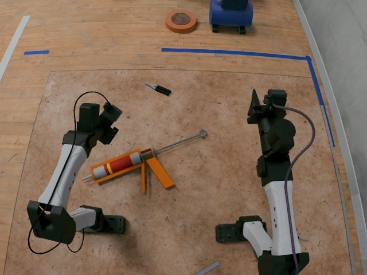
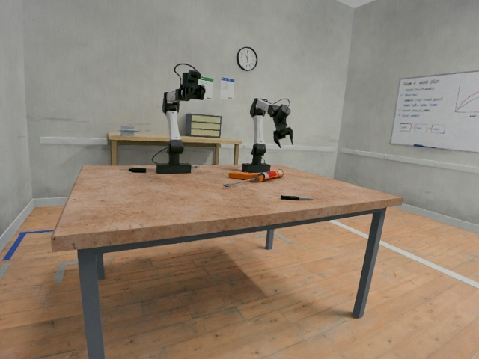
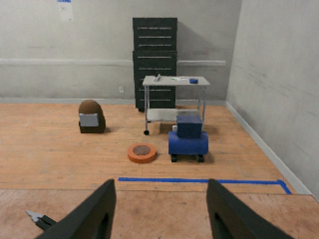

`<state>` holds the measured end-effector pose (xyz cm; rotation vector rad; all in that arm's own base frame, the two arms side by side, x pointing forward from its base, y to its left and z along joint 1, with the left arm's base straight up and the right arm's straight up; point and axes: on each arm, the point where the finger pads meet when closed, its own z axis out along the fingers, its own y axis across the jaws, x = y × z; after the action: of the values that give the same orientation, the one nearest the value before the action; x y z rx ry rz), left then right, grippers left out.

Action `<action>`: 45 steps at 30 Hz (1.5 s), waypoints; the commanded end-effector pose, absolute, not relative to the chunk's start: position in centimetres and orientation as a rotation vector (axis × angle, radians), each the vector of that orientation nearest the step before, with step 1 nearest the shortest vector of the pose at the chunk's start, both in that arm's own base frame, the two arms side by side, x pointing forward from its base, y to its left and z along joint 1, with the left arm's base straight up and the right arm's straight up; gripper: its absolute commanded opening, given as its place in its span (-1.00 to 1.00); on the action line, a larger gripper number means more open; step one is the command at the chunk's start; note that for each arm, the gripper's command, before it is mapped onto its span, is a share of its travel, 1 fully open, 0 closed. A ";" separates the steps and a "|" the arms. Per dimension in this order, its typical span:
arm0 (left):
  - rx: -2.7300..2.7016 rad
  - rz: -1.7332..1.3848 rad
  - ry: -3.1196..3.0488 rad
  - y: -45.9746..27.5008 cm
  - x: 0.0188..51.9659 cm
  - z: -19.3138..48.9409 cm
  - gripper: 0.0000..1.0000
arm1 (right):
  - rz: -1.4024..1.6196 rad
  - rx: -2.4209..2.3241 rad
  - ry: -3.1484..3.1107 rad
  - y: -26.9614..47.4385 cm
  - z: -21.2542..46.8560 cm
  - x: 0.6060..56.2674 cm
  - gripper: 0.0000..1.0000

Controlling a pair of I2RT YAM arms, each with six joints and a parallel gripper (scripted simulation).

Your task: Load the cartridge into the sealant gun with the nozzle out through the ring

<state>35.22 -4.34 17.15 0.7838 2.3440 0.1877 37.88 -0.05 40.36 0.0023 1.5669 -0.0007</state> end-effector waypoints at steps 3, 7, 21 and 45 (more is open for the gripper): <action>0.516 0.161 2.117 -3.9 38.4 23.3 0.42 | 0.006 -0.016 1.591 0.4 39.6 37.7 0.00; 0.384 0.162 2.005 -3.0 39.6 27.3 0.42 | 0.003 -0.012 1.579 0.3 40.1 37.6 0.00; 0.119 0.070 1.710 -1.2 39.5 36.2 0.42 | -0.010 0.000 1.590 -0.3 39.8 37.6 0.00; 0.007 -0.007 1.443 -0.2 36.9 44.4 0.42 | -0.001 -0.008 1.556 0.0 40.9 37.3 0.00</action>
<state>37.88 0.09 40.39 -0.0109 1.5612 -0.0070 37.90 0.13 40.16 -0.0035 1.5721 0.0036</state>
